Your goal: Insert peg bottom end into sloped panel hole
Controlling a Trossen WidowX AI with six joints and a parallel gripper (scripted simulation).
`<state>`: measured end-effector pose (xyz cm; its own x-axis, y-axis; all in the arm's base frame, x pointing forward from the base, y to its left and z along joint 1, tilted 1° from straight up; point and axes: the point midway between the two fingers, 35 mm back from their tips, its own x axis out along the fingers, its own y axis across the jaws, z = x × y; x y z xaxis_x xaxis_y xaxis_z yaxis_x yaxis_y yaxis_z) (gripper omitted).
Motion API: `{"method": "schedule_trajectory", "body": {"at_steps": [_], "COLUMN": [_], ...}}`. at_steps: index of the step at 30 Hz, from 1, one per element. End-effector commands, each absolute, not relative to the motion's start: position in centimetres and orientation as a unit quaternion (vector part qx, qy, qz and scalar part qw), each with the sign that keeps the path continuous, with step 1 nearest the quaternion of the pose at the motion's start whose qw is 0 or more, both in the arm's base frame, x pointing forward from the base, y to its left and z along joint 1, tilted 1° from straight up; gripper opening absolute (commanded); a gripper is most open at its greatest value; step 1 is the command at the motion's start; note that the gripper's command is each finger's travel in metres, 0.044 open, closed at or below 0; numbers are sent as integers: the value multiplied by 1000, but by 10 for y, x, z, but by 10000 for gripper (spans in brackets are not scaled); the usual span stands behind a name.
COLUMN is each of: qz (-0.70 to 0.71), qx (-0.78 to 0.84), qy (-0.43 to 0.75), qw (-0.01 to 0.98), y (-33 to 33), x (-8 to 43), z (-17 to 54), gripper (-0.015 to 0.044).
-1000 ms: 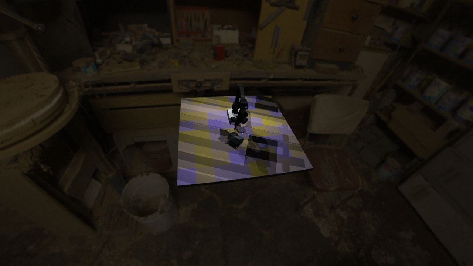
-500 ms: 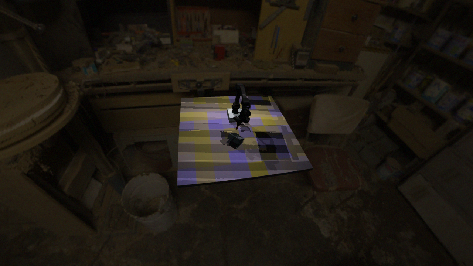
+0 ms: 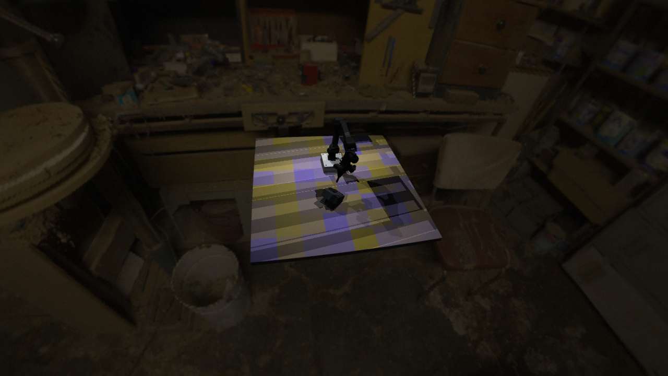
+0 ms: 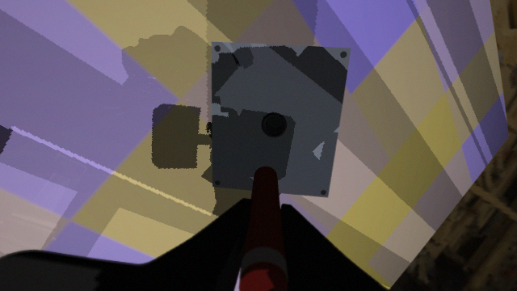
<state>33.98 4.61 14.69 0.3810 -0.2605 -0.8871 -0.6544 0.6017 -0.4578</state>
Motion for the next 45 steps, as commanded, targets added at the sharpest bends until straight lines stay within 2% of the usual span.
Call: {"method": "schedule_trajectory", "body": {"at_steps": [1,45], "qz": [138,140], "qx": [-435,-461], "qy": [530,509], "qw": [715,713], "y": [49,46], "x": [339,366], "z": [151,106], "gripper": [0,0]}}
